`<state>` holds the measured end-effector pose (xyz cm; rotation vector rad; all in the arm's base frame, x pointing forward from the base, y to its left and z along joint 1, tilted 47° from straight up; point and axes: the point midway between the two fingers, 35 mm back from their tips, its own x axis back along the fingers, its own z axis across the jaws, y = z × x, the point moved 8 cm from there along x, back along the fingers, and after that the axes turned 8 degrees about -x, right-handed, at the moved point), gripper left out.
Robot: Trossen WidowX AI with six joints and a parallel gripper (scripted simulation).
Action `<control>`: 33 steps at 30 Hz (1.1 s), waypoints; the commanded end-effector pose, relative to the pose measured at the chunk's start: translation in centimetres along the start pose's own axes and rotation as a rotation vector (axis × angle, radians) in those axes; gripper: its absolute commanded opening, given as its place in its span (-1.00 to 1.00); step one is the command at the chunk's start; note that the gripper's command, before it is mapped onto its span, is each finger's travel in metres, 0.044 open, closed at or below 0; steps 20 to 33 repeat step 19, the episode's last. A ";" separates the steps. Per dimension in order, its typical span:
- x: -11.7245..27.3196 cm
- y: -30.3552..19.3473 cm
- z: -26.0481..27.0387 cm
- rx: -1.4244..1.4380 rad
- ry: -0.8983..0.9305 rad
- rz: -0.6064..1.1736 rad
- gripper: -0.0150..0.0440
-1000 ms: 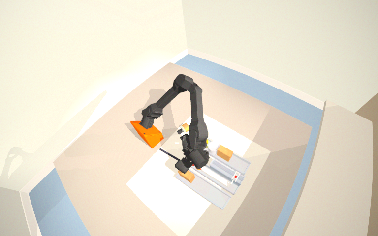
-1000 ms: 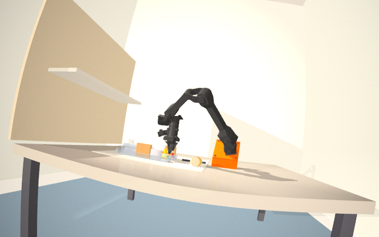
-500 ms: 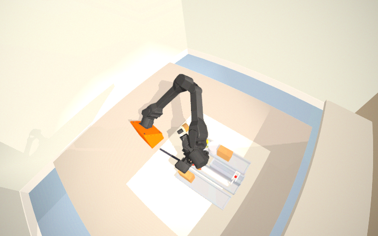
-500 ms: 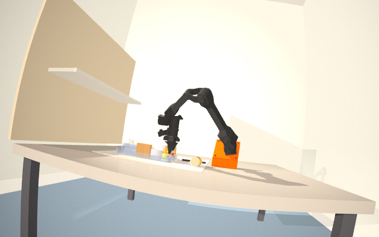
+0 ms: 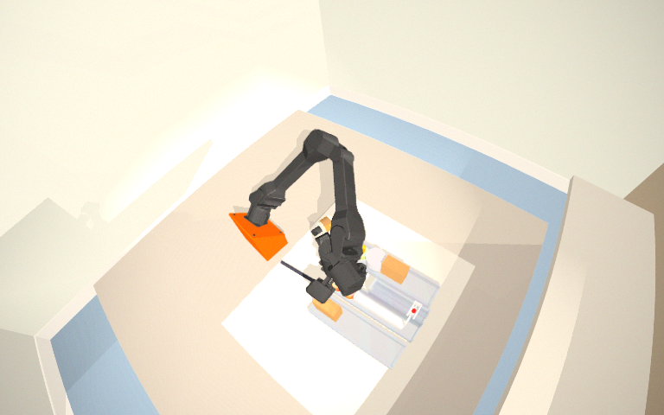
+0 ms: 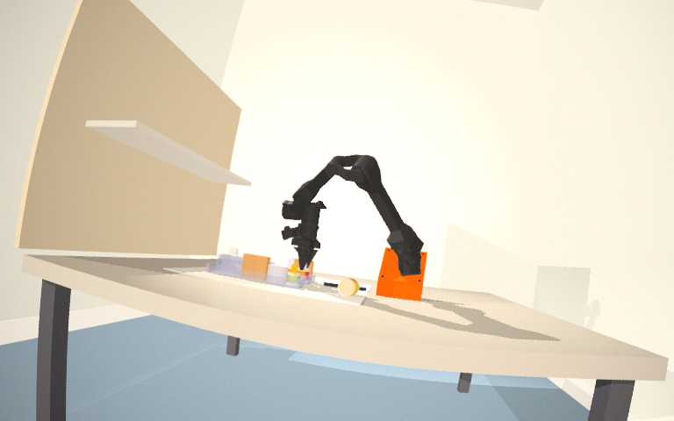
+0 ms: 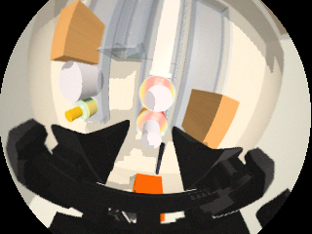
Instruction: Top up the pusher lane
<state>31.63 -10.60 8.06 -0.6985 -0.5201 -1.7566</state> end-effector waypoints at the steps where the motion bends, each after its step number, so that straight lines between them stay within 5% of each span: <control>1: 0.9 0.1 0.0 0.009 -0.004 -0.004 0.52; 33: 1.0 -4.7 -0.8 0.006 -0.006 -0.002 0.52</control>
